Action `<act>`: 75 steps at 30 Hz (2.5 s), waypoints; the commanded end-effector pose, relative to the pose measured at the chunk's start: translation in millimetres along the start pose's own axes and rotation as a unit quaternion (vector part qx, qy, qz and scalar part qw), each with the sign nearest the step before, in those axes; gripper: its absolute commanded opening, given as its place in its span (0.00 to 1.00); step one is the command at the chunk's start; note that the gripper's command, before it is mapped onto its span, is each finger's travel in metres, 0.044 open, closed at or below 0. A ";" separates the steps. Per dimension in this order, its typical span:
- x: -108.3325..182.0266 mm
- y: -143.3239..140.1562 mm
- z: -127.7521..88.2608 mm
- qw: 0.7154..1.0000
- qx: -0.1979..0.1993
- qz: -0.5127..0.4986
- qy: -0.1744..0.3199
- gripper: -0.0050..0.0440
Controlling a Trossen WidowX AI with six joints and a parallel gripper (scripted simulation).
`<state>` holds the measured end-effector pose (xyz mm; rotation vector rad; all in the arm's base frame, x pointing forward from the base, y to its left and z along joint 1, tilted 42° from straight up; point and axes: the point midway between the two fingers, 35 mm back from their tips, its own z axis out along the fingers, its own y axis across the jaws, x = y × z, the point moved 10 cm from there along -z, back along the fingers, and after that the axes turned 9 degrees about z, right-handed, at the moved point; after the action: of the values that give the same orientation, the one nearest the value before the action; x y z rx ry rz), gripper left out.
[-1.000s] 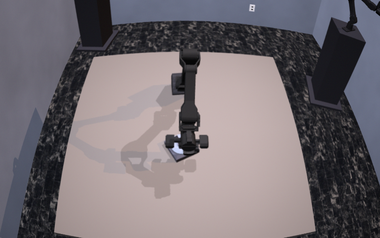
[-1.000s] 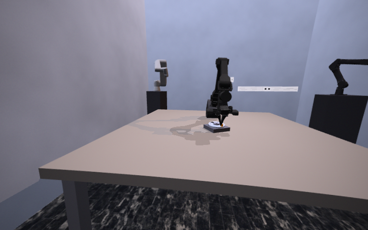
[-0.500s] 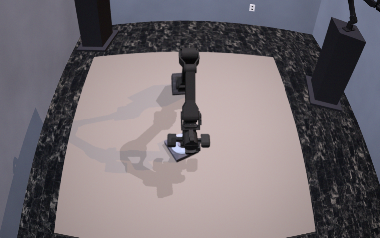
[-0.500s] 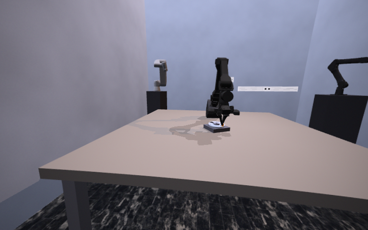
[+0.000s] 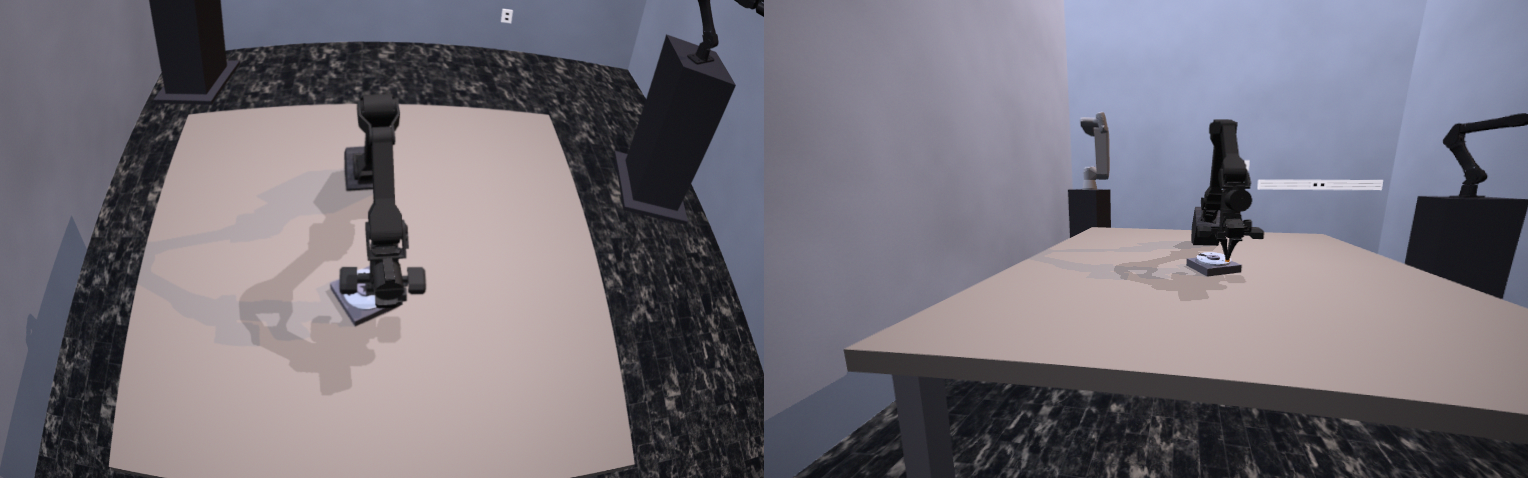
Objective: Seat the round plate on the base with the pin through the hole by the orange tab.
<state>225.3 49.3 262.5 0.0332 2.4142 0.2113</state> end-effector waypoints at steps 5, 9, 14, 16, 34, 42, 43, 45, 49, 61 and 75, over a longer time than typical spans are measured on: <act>6.4 3.2 -6.0 1.000 -0.003 0.000 -0.007 0.00; 8.7 4.4 -6.3 1.000 -0.003 0.000 -0.007 0.00; 10.5 5.1 -6.8 1.000 -0.002 0.000 -0.006 0.00; 11.8 5.6 -7.1 1.000 -0.003 0.000 -0.006 0.00; 21.8 8.7 -8.8 1.000 -0.003 0.000 -0.006 0.00; 27.0 9.5 -9.5 1.000 -0.003 0.000 -0.007 0.00; 27.7 9.6 -9.5 1.000 -0.003 0.000 -0.007 0.00; 28.4 9.6 -9.5 1.000 -0.003 0.000 -0.007 0.00; 26.0 9.6 -9.3 1.000 -0.002 0.000 -0.006 0.00; 36.5 9.7 -9.1 1.000 -0.003 0.000 -0.007 0.00; 35.3 9.7 -6.8 1.000 -0.003 -0.001 -0.003 0.00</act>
<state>193.6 61.4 244.3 0.0282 2.4114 0.2171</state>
